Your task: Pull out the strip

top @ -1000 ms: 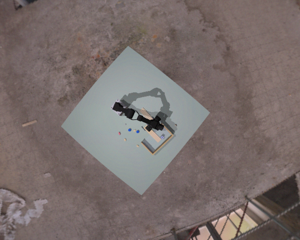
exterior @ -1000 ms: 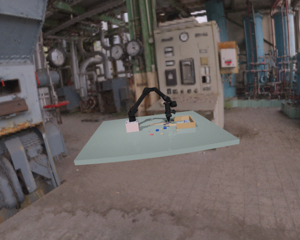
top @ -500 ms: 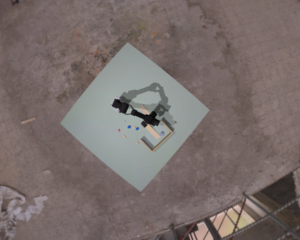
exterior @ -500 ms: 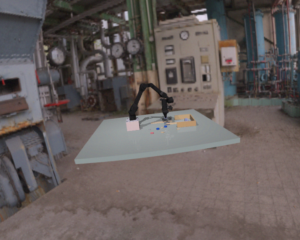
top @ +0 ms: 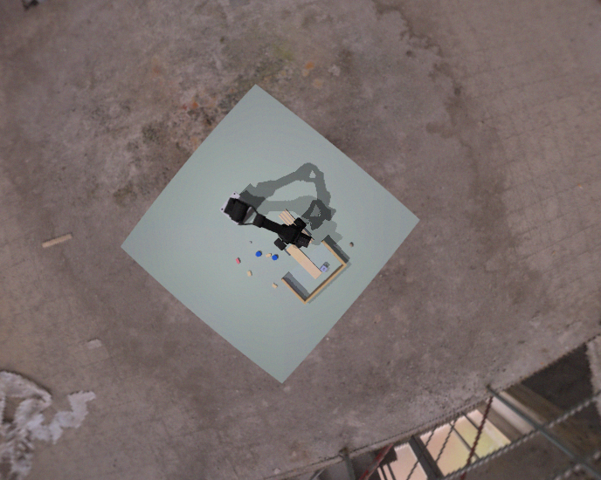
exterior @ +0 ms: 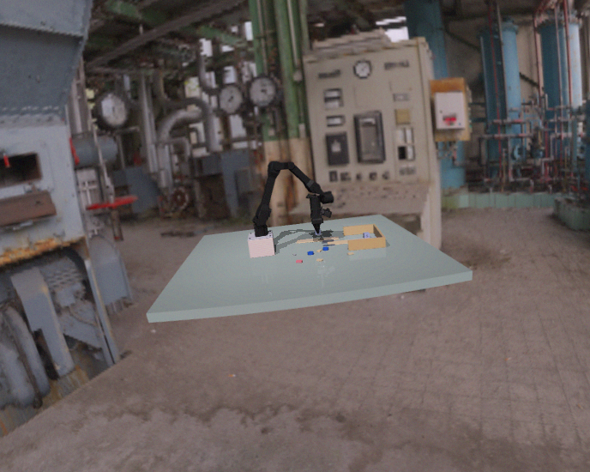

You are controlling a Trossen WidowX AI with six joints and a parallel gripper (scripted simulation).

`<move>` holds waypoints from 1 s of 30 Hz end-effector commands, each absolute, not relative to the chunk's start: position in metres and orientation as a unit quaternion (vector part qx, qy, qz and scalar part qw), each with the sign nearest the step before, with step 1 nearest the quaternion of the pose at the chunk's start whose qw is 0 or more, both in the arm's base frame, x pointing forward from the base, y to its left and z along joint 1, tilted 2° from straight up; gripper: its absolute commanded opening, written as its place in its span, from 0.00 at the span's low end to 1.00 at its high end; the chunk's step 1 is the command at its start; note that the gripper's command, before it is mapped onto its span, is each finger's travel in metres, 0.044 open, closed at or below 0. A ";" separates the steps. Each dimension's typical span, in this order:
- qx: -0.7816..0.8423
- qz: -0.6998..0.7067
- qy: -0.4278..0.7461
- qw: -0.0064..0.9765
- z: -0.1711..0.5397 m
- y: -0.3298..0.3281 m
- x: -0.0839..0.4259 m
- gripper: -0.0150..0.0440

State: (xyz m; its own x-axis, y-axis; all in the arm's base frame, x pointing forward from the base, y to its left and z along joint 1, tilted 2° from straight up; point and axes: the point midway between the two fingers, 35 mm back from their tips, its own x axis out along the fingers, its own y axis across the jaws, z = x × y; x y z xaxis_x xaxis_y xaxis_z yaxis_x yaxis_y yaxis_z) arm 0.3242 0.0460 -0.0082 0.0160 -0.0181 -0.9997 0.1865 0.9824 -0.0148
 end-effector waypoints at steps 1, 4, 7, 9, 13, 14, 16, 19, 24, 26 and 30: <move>0.060 -0.073 0.696 0.712 -0.008 0.044 0.311 0.25; 0.059 -0.073 0.696 0.711 -0.009 0.043 0.303 0.25; 0.059 -0.073 0.696 0.711 -0.004 0.043 0.303 0.25; 0.059 -0.073 0.696 0.712 0.009 0.043 0.303 0.25; 0.060 -0.073 0.696 0.712 0.027 0.043 0.302 0.25; 0.060 -0.073 0.696 0.712 0.027 0.043 0.302 0.25; 0.060 -0.073 0.696 0.712 0.027 0.043 0.302 0.25; 0.060 -0.073 0.696 0.712 0.027 0.043 0.302 0.25; 0.060 -0.073 0.696 0.712 0.027 0.043 0.302 0.25; 0.060 -0.073 0.696 0.712 0.027 0.043 0.302 0.25; 0.060 -0.073 0.696 0.712 0.027 0.043 0.302 0.25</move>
